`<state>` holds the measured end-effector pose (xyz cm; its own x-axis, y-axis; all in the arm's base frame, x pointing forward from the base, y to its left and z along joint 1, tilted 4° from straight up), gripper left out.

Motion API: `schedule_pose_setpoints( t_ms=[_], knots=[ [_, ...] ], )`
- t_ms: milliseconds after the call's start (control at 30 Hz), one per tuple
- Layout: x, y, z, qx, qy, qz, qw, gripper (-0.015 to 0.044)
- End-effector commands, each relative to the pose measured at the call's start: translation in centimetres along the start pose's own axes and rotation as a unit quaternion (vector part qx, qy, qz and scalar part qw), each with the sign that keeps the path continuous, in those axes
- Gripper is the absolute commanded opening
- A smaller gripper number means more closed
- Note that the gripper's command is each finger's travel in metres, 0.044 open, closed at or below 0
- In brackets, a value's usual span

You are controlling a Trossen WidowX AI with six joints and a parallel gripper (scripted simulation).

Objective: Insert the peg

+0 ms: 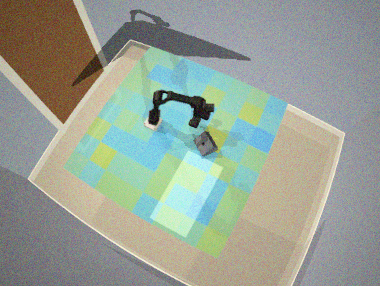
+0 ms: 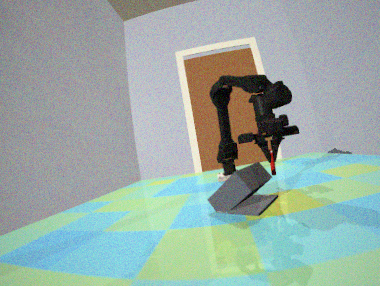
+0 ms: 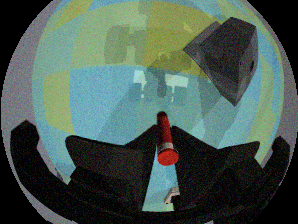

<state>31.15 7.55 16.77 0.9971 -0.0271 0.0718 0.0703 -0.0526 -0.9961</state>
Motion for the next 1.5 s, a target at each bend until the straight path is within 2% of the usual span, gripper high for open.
schedule_pose_setpoints(
  t_ms=[0, 300, 1467],
  knots=[
    [0.1, -1.5, 0.0, 0.002, 0.002, -0.001, 1.0, 0.0],
    [0.1, -4.1, -0.1, 0.002, 0.001, 0.0, 1.0, 0.0],
    [1.2, -4.3, -4.1, 0.056, 0.13, 0.006, 0.99, 0.0]
  ],
)
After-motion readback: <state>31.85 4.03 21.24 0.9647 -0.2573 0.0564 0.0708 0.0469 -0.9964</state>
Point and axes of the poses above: the point midway between the two fingers, 35 mm back from their tips, its own y axis out along the fingers, its own z axis across the jaws, x = y × z, the point moved 6 cm from there along -y, back along the fingers, and after that the axes turned 6 degrees about -y, right-handed, at the moved point
